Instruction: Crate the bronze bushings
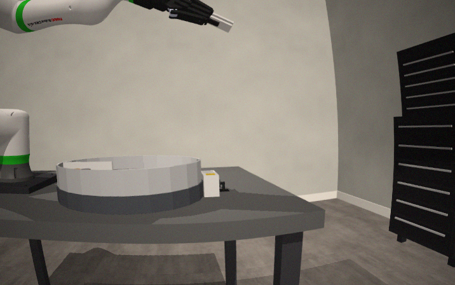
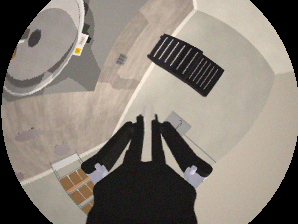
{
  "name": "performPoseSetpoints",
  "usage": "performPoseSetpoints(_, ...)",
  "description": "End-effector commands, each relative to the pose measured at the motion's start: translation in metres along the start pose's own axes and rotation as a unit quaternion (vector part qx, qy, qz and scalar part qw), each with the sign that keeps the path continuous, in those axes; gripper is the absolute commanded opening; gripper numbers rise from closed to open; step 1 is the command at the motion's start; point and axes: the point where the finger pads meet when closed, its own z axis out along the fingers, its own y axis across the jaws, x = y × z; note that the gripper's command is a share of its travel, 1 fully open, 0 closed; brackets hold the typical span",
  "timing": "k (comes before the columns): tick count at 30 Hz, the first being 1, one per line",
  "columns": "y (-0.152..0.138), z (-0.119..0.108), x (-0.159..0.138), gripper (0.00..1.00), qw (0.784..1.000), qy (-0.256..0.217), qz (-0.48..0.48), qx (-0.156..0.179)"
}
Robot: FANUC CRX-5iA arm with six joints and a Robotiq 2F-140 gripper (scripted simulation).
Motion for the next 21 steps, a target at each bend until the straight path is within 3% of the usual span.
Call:
performPoseSetpoints(1, 0.011, 0.011, -0.037, 0.06, 0.990, -0.050, 0.129, -0.016)
performPoseSetpoints(6, -0.003, 0.015, -0.072, 0.06, 0.961, -0.086, 0.259, -0.033)
performPoseSetpoints(11, -0.037, 0.017, -0.094, 0.06, 0.913, -0.123, 0.387, -0.046)
performPoseSetpoints(13, -0.037, 0.017, -0.094, 0.06, 0.913, -0.123, 0.387, -0.046)
performPoseSetpoints(14, -0.046, 0.017, -0.096, 0.06, 0.875, -0.144, 0.460, -0.049)
performPoseSetpoints(17, -0.075, 0.017, -0.099, 0.06, 0.839, -0.161, 0.517, -0.050)
performPoseSetpoints(21, -0.119, 0.016, -0.092, 0.06, 0.774, -0.190, 0.603, -0.051)
